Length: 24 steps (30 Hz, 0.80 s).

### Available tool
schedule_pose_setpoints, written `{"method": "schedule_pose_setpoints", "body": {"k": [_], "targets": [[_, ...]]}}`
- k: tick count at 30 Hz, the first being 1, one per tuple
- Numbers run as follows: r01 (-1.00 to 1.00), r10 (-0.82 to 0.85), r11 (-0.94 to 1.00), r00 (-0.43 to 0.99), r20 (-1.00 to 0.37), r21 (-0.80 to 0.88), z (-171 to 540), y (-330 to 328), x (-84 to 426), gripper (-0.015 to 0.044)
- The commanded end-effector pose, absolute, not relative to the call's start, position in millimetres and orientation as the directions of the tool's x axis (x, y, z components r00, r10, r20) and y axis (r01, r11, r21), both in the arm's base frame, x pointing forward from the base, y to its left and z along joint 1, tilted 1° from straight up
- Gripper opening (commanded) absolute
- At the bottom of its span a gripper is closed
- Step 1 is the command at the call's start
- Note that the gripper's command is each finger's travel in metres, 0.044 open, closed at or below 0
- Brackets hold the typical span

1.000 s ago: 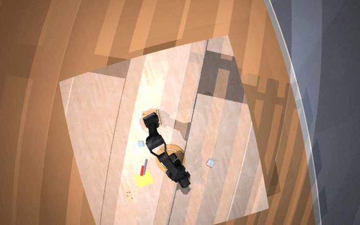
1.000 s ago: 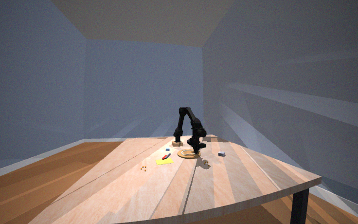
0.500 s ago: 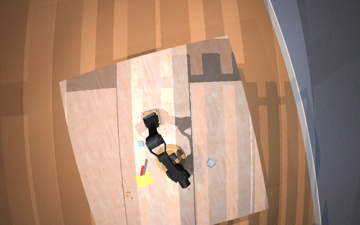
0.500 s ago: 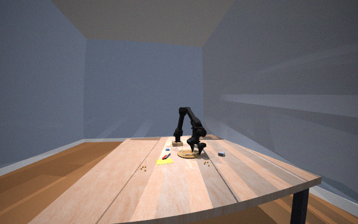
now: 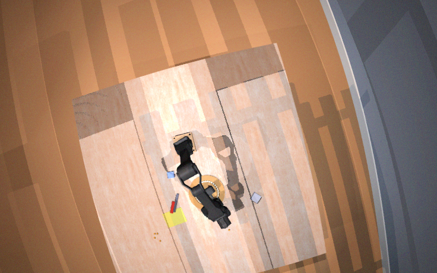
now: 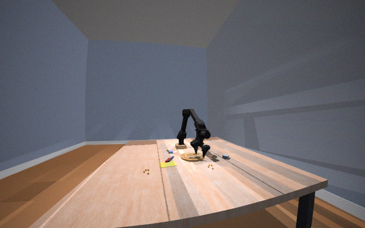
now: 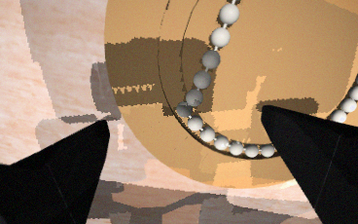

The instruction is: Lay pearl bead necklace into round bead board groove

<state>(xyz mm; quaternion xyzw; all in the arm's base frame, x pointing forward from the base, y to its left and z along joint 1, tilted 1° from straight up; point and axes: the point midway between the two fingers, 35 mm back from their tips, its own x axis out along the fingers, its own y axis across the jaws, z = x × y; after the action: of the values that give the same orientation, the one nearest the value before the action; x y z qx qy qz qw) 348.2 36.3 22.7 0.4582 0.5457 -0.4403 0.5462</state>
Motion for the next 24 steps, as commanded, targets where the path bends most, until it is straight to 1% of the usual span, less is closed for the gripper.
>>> {"method": "schedule_pose_setpoints", "body": {"k": [1,3,6,10,13,16,18,21,24], "targets": [[0.982,0.022,0.189,0.015,-1.000,0.018,23.0,36.5,347.8,0.0440],[0.967,0.022,0.253,0.015,-1.000,0.020,23.7,36.2,347.7,0.0387],[0.861,0.021,0.508,0.015,-1.000,0.023,26.9,34.9,347.5,0.0309],[0.601,0.021,0.799,0.015,-1.000,0.026,31.4,33.0,347.2,0.0204],[0.344,0.021,0.939,0.015,-1.000,0.025,34.8,31.6,346.9,0.0125],[0.056,0.021,0.998,0.015,-1.000,0.022,38.2,30.1,346.5,0.0120],[-0.139,0.021,0.990,0.015,-1.000,0.019,40.4,29.2,346.2,0.0120],[-0.403,0.021,0.915,0.015,-1.000,0.013,43.8,27.7,345.8,0.0120],[-0.554,0.021,0.833,0.015,-1.000,0.009,46.1,26.8,345.5,0.0120]]}}
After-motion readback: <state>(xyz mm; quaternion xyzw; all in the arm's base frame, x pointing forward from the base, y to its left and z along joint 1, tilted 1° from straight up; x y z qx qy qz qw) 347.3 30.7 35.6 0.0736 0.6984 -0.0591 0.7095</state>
